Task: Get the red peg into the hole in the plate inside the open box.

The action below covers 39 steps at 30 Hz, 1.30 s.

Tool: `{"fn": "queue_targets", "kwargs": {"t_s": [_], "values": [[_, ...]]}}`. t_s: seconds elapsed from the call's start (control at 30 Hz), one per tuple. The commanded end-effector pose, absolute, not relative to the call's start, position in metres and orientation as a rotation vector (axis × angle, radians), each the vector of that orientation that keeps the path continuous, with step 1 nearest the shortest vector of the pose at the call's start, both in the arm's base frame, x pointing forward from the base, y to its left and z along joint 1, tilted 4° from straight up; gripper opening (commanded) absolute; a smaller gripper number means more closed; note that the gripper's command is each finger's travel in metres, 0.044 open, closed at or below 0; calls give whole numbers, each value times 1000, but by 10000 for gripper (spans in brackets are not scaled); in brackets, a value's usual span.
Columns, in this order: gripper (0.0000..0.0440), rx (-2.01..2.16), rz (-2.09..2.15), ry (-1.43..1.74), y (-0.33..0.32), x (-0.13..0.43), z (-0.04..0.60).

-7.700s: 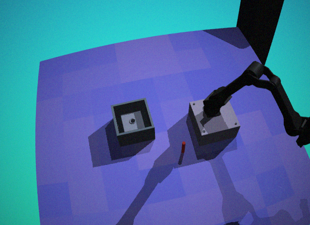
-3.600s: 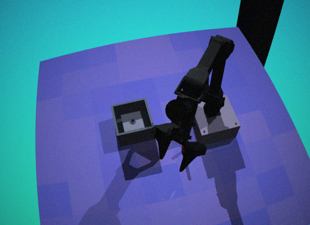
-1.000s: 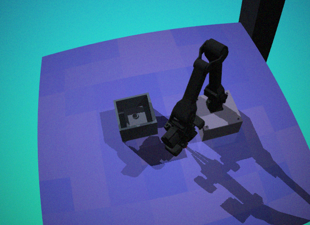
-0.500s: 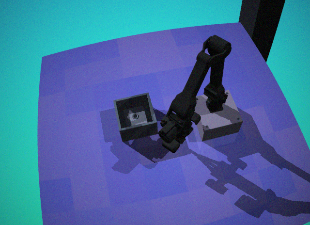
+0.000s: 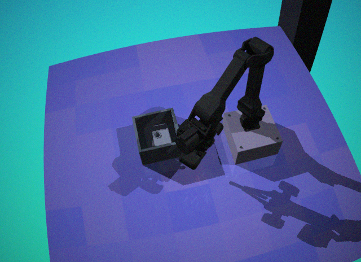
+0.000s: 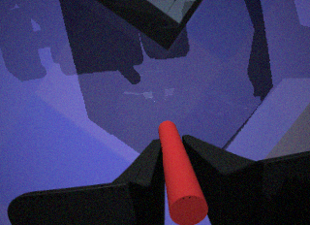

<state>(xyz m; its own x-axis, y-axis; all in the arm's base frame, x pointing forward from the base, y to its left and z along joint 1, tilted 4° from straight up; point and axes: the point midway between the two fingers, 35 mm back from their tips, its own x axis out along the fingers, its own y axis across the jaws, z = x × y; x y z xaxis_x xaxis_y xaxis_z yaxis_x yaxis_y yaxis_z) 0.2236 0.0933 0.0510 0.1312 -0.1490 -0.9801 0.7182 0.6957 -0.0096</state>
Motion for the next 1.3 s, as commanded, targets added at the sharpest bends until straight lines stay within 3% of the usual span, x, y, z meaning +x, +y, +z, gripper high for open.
{"fn": "queue_targets", "kwargs": {"t_s": [0.0, 0.5, 1.27], "values": [[0, 541, -659, 1263, 90, 234, 66], [0, 577, -686, 1185, 51, 280, 102], [3, 706, -789, 1130, -23, 327, 93]]}}
